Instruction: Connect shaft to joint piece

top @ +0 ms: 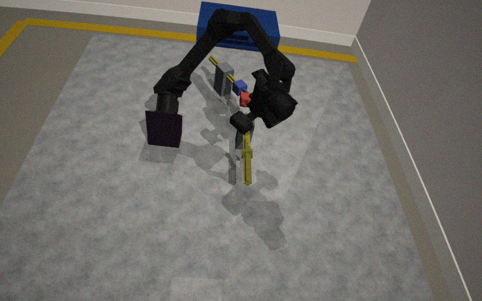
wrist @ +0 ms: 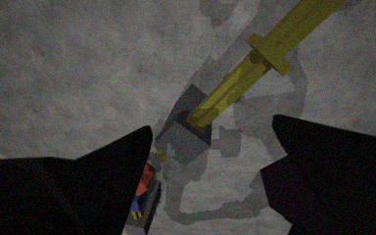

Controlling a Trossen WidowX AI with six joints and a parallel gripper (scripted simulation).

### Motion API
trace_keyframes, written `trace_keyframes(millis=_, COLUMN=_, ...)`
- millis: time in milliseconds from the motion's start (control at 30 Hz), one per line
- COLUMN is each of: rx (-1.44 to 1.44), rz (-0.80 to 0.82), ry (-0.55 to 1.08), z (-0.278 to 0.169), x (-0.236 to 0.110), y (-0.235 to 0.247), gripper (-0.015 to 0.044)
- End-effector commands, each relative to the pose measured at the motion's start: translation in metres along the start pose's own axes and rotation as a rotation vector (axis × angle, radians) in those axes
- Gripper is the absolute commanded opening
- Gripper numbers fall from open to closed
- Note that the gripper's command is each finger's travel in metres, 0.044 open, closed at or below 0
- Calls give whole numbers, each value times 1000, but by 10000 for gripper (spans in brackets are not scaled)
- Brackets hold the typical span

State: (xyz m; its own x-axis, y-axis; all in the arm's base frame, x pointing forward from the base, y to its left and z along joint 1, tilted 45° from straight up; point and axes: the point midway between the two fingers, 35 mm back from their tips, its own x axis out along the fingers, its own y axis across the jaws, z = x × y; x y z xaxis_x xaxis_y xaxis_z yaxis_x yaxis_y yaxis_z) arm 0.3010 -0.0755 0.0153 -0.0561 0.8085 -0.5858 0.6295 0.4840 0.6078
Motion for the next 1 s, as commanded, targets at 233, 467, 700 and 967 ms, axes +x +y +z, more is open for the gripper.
trace_keyframes(millis=233, rx=-371, rz=-74, ry=-49, z=38, x=-12, y=-41, gripper=440)
trace_keyframes(millis=467, rx=-602, rz=-129, ry=-62, z=60, x=-18, y=-69, gripper=440)
trace_keyframes(millis=700, rx=-780, rz=-176, ry=-63, z=75, x=-22, y=-92, gripper=440)
trace_keyframes(millis=967, rx=-729, rz=-172, ry=-72, z=76, x=-20, y=-93, gripper=440)
